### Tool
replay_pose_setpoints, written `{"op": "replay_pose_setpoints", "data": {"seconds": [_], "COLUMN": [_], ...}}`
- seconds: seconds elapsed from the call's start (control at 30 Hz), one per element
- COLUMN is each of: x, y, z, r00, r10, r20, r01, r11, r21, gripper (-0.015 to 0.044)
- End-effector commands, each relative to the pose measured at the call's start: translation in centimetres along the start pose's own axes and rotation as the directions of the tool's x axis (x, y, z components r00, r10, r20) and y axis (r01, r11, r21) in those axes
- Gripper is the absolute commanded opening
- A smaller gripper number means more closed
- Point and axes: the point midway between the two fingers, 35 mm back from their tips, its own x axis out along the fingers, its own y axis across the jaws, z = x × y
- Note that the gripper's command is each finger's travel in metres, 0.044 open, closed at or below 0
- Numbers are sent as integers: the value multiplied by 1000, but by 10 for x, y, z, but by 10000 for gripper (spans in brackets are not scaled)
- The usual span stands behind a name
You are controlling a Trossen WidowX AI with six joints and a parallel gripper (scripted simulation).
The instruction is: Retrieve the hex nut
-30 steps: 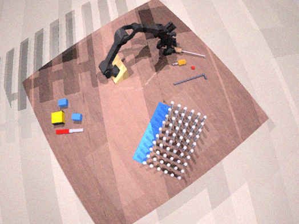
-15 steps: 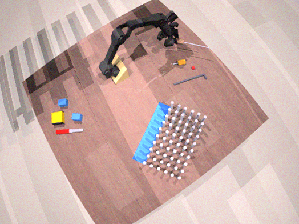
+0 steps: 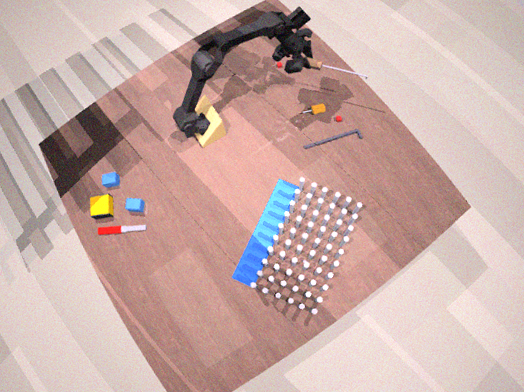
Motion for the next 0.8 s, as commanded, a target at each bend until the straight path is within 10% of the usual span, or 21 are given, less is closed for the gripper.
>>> {"op": "replay_pose_setpoints", "data": {"seconds": [0.0, 0.77], "x": [-6, -29], "y": [12, 97], "z": [-10, -56], "r00": [1000, 999], "r10": [-6, -42], "r20": [-2, 2], "r01": [7, 25], "r11": [993, 623], "r21": [114, 782], "gripper": [0, 0]}}
